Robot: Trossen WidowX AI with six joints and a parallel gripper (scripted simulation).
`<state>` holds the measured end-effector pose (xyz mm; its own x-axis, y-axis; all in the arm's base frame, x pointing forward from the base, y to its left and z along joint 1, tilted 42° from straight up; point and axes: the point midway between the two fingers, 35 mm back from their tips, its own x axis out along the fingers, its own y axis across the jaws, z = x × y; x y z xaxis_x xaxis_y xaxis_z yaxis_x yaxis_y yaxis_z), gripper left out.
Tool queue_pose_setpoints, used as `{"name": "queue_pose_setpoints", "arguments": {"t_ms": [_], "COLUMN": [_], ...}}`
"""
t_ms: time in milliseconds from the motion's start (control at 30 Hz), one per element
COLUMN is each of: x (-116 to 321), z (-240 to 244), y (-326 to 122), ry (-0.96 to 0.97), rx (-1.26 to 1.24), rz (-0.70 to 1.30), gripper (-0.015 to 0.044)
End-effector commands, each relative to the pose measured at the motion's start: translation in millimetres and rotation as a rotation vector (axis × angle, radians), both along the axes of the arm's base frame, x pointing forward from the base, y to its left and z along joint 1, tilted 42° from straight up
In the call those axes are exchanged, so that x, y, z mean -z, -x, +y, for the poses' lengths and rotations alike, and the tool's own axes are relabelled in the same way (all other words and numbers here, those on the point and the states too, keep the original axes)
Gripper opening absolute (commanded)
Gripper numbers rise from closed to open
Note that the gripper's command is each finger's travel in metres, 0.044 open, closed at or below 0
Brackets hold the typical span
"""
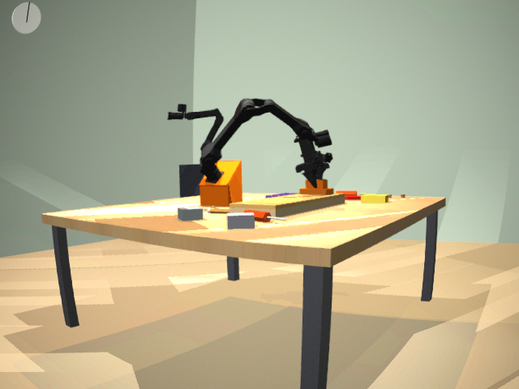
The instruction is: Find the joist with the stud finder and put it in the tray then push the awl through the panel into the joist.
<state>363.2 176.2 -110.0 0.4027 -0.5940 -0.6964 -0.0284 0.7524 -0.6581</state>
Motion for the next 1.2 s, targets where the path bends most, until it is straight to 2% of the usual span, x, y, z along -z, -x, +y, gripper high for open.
{"name": "queue_pose_setpoints", "arguments": {"t_ms": [0,1167], "x": [0,-24], "z": [-1,-30], "y": [0,-1], "ry": [0.0,0.0], "rx": [0.001,0.001], "rz": [0.0,0.004], "gripper": [0.0,0.0]}}
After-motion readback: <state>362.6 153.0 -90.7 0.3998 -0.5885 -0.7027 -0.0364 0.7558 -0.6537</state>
